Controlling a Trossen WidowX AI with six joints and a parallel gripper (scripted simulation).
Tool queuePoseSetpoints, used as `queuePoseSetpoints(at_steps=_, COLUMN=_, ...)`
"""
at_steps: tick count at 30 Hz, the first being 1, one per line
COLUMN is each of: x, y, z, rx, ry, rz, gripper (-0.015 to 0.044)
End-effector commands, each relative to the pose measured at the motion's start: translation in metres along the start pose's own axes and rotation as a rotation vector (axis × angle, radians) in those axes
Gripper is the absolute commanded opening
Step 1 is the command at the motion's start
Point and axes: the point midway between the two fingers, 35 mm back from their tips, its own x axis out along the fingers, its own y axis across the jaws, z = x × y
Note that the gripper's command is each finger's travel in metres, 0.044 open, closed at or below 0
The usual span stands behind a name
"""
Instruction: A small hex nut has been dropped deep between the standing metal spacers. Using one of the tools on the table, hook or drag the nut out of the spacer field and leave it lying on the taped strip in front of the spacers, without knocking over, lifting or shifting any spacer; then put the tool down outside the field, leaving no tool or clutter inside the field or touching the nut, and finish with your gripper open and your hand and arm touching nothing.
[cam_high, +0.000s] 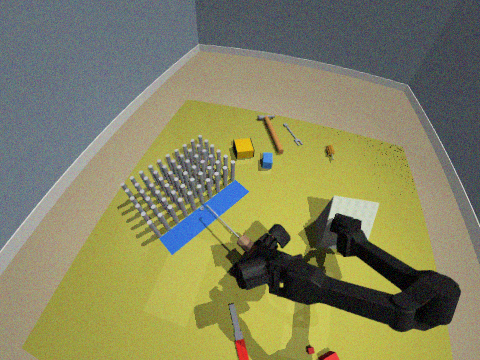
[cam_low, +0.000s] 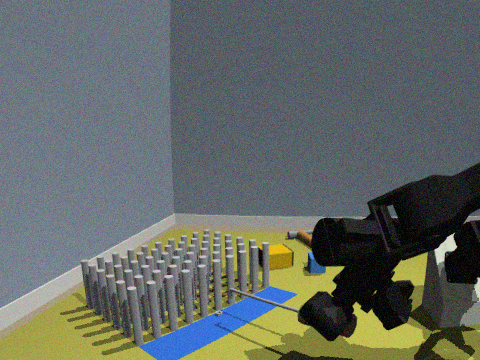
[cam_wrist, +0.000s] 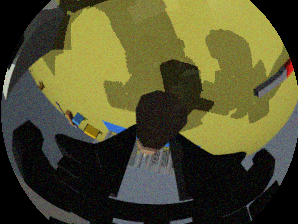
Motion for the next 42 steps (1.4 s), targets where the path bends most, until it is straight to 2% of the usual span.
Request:
queuePoseSetpoints(at_steps=1, x=-0.014, y=-0.002, z=-0.013, rx=-0.001, ry=0.012, rz=-0.008, gripper=0.0)
queuePoseSetpoints(at_steps=19, x=-0.087, y=0.012, z=-0.059, rx=-0.002, ry=0.015, rz=-0.015, gripper=0.0)
queuePoseSetpoints(at_steps=20, x=-0.076, y=0.01, z=-0.053, rx=0.002, ry=0.004, rz=-0.007, gripper=0.0)
queuePoseSetpoints(at_steps=42, x=-0.087, y=-0.01, z=-0.046, rx=0.543, ry=-0.114, rz=-0.078, gripper=0.0)
